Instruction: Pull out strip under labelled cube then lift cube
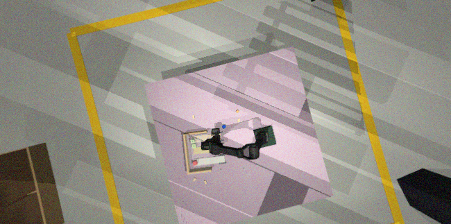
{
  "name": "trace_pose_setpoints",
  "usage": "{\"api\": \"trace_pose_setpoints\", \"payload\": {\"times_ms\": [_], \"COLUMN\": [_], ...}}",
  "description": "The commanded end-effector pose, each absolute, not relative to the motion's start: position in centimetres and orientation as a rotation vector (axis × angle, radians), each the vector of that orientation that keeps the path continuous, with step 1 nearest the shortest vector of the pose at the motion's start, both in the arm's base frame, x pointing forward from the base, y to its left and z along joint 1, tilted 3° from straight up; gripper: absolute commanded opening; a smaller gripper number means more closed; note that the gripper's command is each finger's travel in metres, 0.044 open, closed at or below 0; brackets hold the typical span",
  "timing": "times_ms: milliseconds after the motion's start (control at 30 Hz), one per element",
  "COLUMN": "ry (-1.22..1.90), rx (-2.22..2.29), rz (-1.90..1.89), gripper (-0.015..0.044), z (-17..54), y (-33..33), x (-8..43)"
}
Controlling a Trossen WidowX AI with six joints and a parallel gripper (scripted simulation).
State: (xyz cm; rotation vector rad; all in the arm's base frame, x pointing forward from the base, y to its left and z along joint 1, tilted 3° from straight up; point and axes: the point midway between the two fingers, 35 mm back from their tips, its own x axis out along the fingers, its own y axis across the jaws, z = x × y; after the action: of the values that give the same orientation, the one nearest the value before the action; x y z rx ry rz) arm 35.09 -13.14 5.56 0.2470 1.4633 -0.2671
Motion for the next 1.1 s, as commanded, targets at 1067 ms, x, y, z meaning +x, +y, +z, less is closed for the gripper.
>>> {"api": "trace_pose_setpoints", "payload": {"times_ms": [1067], "ry": [1.473], "rx": [0.246], "rz": [-0.26], "gripper": [0.0], "z": [3.4], "y": [-13.2], "x": [34.9]}}
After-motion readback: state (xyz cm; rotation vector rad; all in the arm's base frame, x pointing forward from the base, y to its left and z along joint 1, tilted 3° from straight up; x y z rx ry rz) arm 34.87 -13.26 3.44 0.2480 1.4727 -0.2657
